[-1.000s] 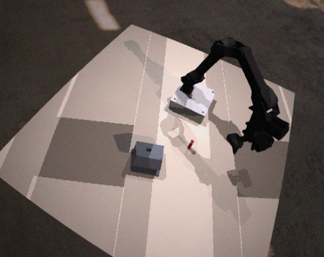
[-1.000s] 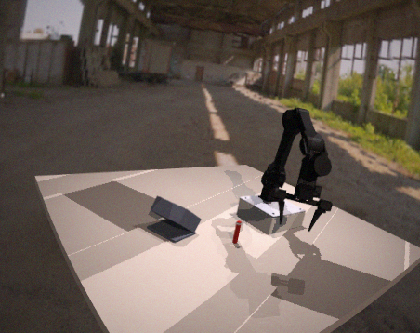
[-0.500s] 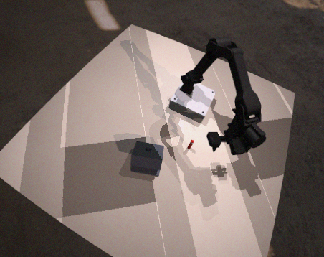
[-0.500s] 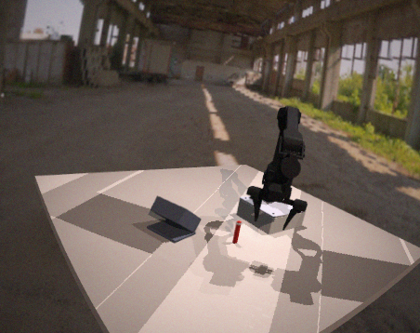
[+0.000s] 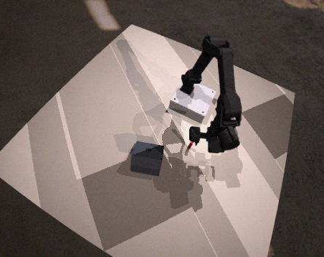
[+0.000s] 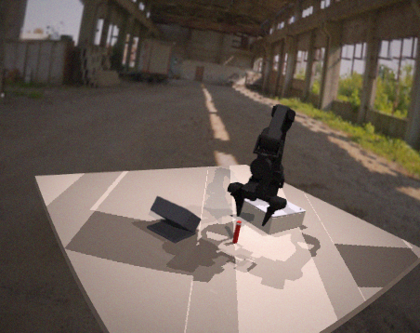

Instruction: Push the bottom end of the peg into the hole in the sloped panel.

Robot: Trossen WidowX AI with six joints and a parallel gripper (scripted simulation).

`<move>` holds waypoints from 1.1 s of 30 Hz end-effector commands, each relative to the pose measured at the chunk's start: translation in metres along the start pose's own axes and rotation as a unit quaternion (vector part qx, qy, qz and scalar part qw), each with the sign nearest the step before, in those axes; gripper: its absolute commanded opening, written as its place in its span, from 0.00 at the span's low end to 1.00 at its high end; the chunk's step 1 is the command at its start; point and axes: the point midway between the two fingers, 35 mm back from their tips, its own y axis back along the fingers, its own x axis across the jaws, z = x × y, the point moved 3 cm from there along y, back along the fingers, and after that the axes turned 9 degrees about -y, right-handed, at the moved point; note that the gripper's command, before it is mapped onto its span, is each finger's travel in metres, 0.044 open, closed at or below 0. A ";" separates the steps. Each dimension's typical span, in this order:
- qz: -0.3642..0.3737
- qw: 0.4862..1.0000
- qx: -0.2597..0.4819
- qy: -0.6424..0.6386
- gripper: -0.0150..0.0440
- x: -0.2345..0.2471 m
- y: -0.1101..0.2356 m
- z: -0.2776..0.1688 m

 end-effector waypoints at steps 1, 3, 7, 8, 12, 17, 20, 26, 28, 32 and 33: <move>-0.002 1.000 0.017 -0.021 1.00 -0.018 -0.002 -0.004; -0.003 0.999 0.026 -0.032 1.00 -0.027 -0.003 -0.006; -0.005 0.998 0.043 -0.055 1.00 -0.045 -0.006 -0.011; -0.005 0.997 0.048 -0.061 1.00 -0.049 -0.007 -0.013; -0.006 0.995 0.058 -0.075 1.00 -0.059 -0.008 -0.017; -0.006 0.995 0.058 -0.075 1.00 -0.059 -0.012 -0.017; -0.006 0.995 0.058 -0.075 1.00 -0.058 -0.017 -0.017; -0.006 0.995 0.058 -0.075 1.00 -0.058 -0.027 -0.018; -0.006 0.995 0.058 -0.075 1.00 -0.058 -0.030 -0.018; -0.006 0.995 0.058 -0.075 1.00 -0.058 -0.037 -0.019; -0.006 0.995 0.058 -0.075 1.00 -0.058 -0.038 -0.019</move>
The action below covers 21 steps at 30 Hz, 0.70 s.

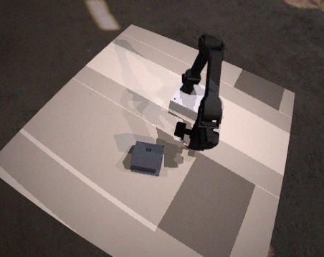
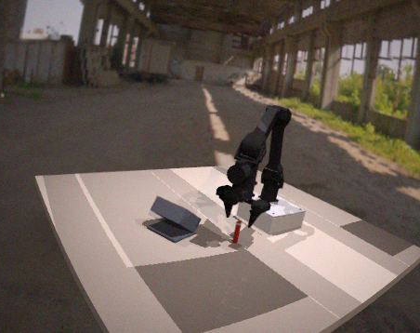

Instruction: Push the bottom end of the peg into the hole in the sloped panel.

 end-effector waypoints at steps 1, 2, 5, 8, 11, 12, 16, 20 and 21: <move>0.000 1.000 0.005 0.001 1.00 0.000 -0.009 -0.001; 0.000 1.000 0.005 0.001 1.00 0.000 -0.011 -0.001; 0.000 1.000 0.005 0.001 1.00 0.000 -0.016 -0.001; 0.000 1.000 0.005 0.001 1.00 0.000 -0.021 -0.002; 0.000 1.000 0.005 0.001 1.00 0.000 -0.025 -0.002; 0.000 1.000 0.005 0.001 1.00 0.000 -0.027 -0.002; 0.000 1.000 0.005 0.001 1.00 0.000 -0.033 -0.002; 0.000 1.000 0.005 0.001 1.00 0.000 -0.040 -0.003; 0.000 1.000 0.005 0.001 1.00 0.000 -0.040 -0.003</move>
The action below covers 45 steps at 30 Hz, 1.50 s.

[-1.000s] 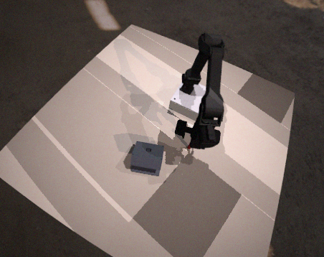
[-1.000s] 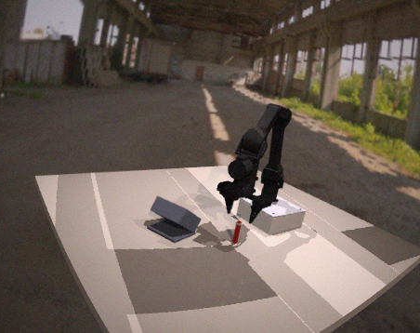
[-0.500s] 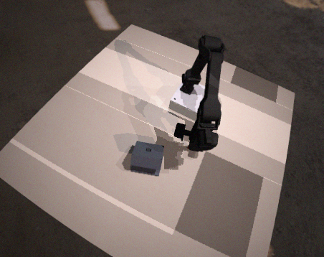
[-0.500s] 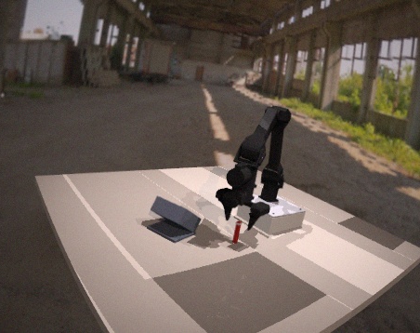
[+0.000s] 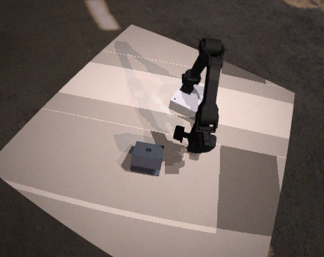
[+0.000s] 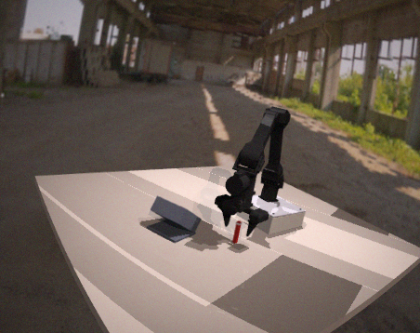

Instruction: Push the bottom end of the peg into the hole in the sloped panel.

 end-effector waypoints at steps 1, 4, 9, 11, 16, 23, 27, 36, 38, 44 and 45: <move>0.000 1.000 0.005 0.000 1.00 0.000 -0.007 -0.002; -0.001 1.000 0.001 0.000 0.96 0.000 -0.003 -0.001; -0.001 1.000 0.001 0.000 0.73 0.000 -0.003 -0.001; -0.001 1.000 0.001 0.000 0.64 0.000 -0.003 -0.001; -0.001 1.000 0.001 0.000 0.42 0.000 -0.003 -0.001; -0.001 1.000 0.001 0.000 0.25 0.000 -0.003 -0.001; -0.001 1.000 0.001 0.000 0.25 0.000 -0.002 -0.001; 0.000 1.000 0.003 0.000 0.25 0.001 0.033 0.002; 0.000 1.000 0.003 0.000 0.25 0.001 0.043 0.002; 0.000 1.000 0.004 0.000 0.25 0.001 0.068 0.003; 0.000 1.000 0.004 0.000 0.25 0.001 0.071 0.003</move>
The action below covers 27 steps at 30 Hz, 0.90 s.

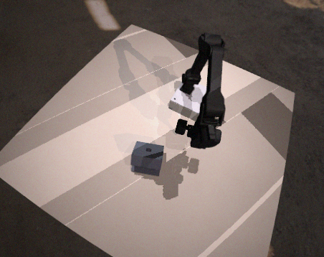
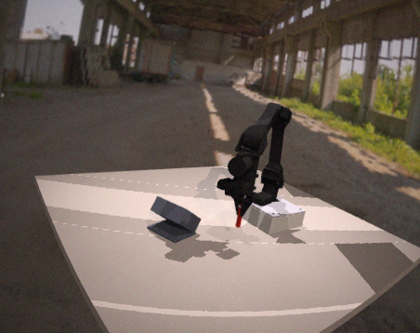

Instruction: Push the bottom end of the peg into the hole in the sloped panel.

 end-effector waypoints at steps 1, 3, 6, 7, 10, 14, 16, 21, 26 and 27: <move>0.002 1.000 -0.001 0.002 0.25 0.000 0.016 0.000; 0.002 1.000 0.000 0.002 0.25 0.000 0.018 0.000; 0.004 1.000 -0.002 0.002 0.25 -0.002 0.018 0.001; 0.005 1.000 -0.003 0.002 0.25 -0.002 0.019 0.001; 0.009 1.000 -0.007 0.002 0.25 -0.006 0.020 0.003; 0.015 1.000 -0.012 0.003 0.25 -0.011 0.021 0.005; 0.018 1.000 -0.015 0.003 0.25 -0.014 0.022 0.006; 0.026 0.999 -0.023 0.004 0.25 -0.020 0.024 0.009; 0.032 0.999 -0.031 0.005 0.25 -0.027 0.025 0.011; 0.034 0.999 -0.033 0.005 0.25 -0.028 0.026 0.012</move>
